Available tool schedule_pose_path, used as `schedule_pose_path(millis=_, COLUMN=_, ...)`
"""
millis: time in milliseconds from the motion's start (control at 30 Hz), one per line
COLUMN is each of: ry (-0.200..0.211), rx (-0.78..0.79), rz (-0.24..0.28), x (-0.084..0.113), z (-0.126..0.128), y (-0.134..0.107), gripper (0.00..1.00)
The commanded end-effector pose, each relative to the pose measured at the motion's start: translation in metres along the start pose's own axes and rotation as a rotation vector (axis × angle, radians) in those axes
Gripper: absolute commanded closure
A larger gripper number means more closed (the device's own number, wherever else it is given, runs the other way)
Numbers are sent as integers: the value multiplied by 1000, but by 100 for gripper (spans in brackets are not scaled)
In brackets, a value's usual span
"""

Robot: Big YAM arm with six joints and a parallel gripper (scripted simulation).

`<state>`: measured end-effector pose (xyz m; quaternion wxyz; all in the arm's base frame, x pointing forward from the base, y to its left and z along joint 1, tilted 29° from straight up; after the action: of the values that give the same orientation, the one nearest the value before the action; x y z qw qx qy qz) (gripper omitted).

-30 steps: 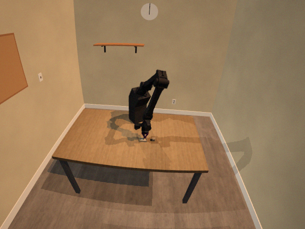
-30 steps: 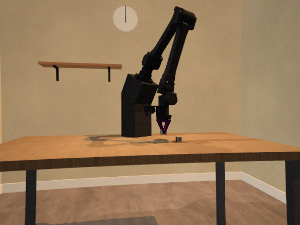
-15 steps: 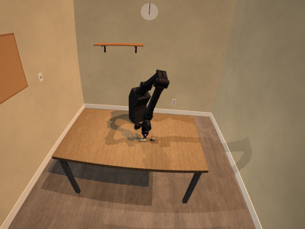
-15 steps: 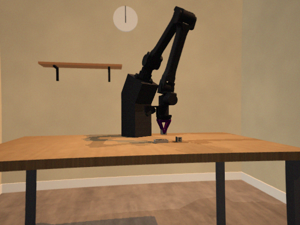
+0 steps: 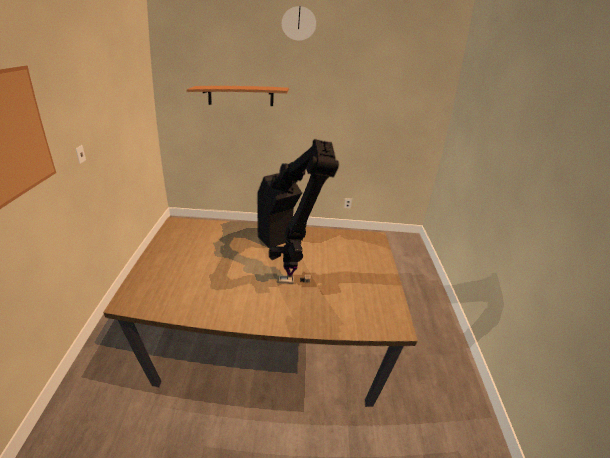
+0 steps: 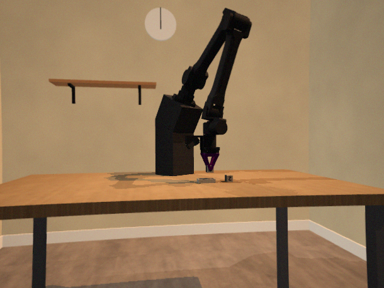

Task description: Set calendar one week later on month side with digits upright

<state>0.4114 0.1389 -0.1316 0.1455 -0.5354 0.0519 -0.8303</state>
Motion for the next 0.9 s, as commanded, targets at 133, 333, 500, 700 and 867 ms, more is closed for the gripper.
schedule_pose_path(millis=133, ry=19, rx=1, rz=2, x=1, z=6, y=-3, gripper=74)
schedule_pose_path(millis=333, ry=19, rx=1, rz=2, x=1, z=6, y=-3, gripper=74)
schedule_pose_path(millis=500, ry=19, rx=1, rz=2, x=1, z=6, y=-3, gripper=74)
schedule_pose_path(millis=700, ry=15, rx=0, rz=1, x=1, z=3, y=-3, gripper=74)
schedule_pose_path(millis=867, ry=10, rx=-1, rz=0, x=1, z=0, y=-2, gripper=74)
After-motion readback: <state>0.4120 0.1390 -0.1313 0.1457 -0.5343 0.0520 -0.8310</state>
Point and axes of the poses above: the point where the finger pads meet when closed, its own x axis back along the fingers, its own z axis across the jaws, y = z × x, the point moved 1 cm from there along x, back along the fingers, and after that the axes turned 6 degrees about x, right-handed, at the moved point
